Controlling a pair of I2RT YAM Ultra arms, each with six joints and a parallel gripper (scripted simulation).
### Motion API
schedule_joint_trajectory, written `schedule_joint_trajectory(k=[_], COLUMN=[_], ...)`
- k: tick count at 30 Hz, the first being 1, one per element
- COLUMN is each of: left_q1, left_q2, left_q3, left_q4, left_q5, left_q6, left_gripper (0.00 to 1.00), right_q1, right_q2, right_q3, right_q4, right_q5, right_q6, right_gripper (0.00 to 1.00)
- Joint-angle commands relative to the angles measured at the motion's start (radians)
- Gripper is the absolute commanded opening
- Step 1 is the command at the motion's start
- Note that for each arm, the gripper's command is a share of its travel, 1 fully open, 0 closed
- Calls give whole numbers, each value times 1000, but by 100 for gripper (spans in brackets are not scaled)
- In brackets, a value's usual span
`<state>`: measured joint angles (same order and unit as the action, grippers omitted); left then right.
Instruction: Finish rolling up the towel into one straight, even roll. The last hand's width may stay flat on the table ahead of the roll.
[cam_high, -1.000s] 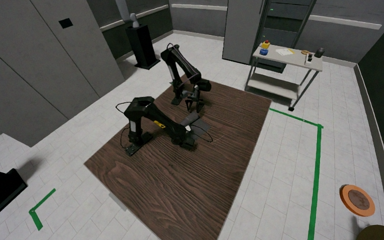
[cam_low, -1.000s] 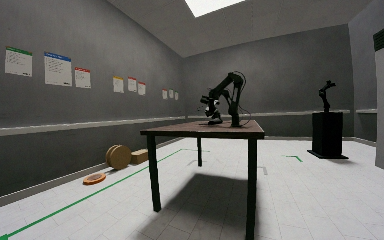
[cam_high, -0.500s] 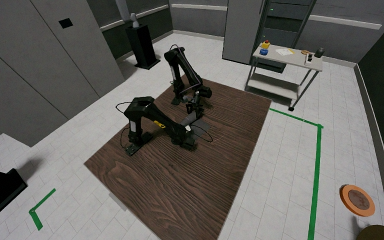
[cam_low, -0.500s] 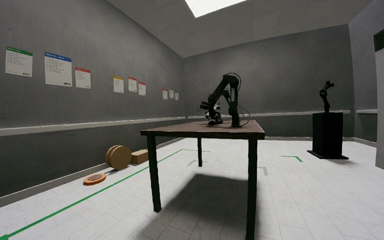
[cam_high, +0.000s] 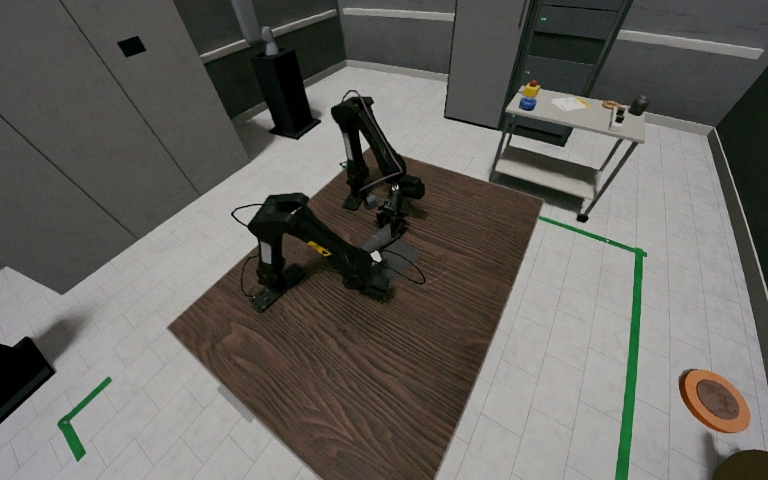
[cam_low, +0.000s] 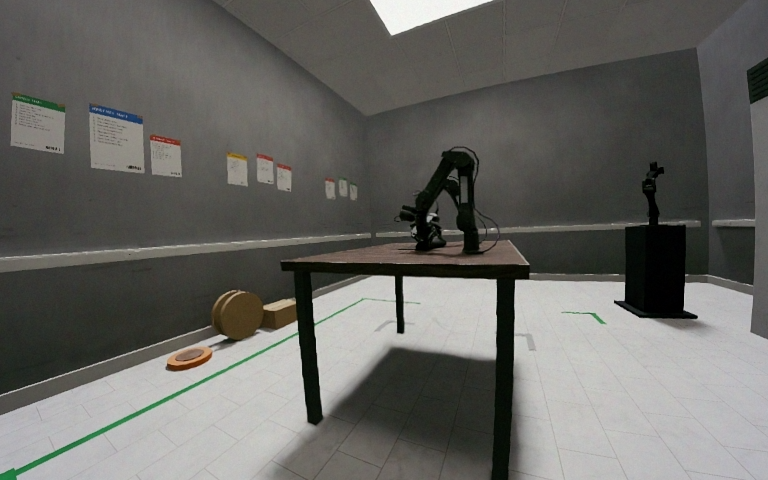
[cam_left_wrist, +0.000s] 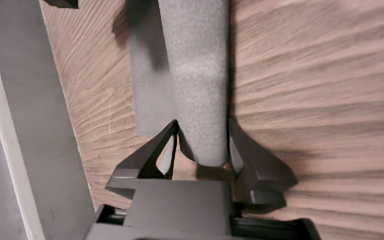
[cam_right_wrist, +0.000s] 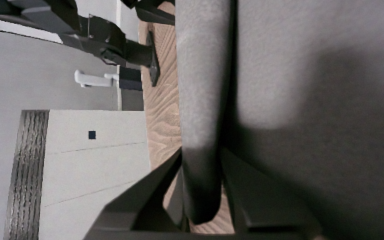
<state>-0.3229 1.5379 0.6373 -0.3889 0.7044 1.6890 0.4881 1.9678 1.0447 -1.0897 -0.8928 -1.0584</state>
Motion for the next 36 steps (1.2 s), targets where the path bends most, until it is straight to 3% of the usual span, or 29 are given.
schedule_joint_trajectory(k=[1, 24, 36], left_q1=[8, 7, 7], left_q2=[9, 9, 9], left_q3=[-16, -16, -16], left_q4=[14, 14, 14], left_q5=[23, 23, 23], left_q6=[3, 3, 3], left_gripper=[55, 33, 30], right_q1=[-12, -12, -12], right_q2=[1, 1, 1], right_q3=[27, 27, 27], right_q4=[-6, -6, -6], right_q5=[-26, -26, -26], right_q6=[-14, -14, -14], right_gripper=[31, 31, 31])
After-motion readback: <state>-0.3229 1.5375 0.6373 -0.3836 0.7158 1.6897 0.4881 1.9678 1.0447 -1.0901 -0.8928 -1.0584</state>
